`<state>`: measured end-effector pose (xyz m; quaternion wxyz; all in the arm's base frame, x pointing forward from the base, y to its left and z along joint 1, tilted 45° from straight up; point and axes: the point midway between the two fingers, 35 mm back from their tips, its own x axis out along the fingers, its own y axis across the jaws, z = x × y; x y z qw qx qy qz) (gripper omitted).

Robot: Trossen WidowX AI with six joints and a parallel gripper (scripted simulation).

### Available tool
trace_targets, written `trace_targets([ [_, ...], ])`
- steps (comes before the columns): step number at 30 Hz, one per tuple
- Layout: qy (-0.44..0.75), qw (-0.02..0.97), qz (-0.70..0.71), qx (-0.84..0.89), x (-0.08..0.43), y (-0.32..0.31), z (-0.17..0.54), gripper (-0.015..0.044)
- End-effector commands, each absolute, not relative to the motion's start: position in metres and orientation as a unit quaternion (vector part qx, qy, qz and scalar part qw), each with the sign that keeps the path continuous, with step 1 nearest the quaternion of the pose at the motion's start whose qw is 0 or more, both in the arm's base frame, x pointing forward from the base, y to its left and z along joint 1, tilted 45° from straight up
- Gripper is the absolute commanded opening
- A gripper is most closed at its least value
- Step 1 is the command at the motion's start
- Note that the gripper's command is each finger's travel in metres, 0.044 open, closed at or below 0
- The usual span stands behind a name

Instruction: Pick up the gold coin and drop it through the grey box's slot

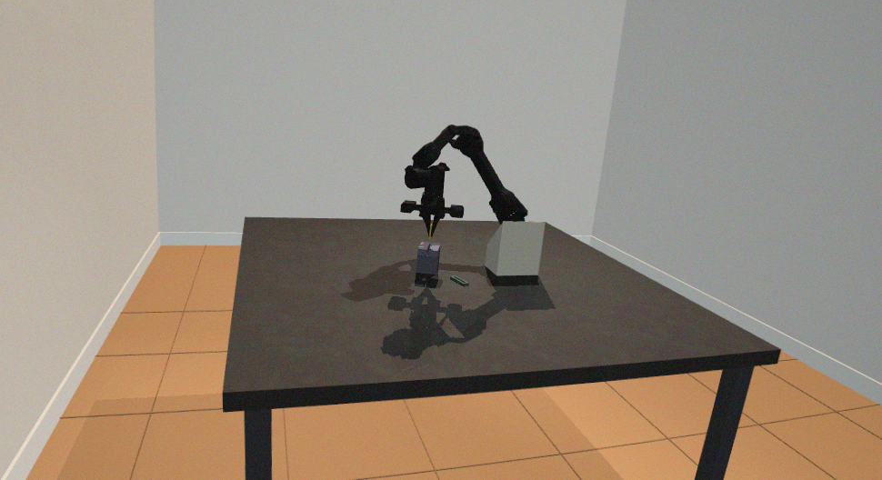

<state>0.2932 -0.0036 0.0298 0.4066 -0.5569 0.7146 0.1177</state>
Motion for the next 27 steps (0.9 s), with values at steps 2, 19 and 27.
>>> trace_targets([
  [2, 0.714, 0.407, 0.117, -0.557, 0.2931, -0.0038, 0.0298, 0.0000],
  [19, 0.714, 0.404, 0.121, -0.559, 0.2911, -0.0097, 0.0244, 0.0000],
  [27, 0.714, 0.404, 0.121, -0.559, 0.2915, -0.0120, 0.0216, 0.0000],
])
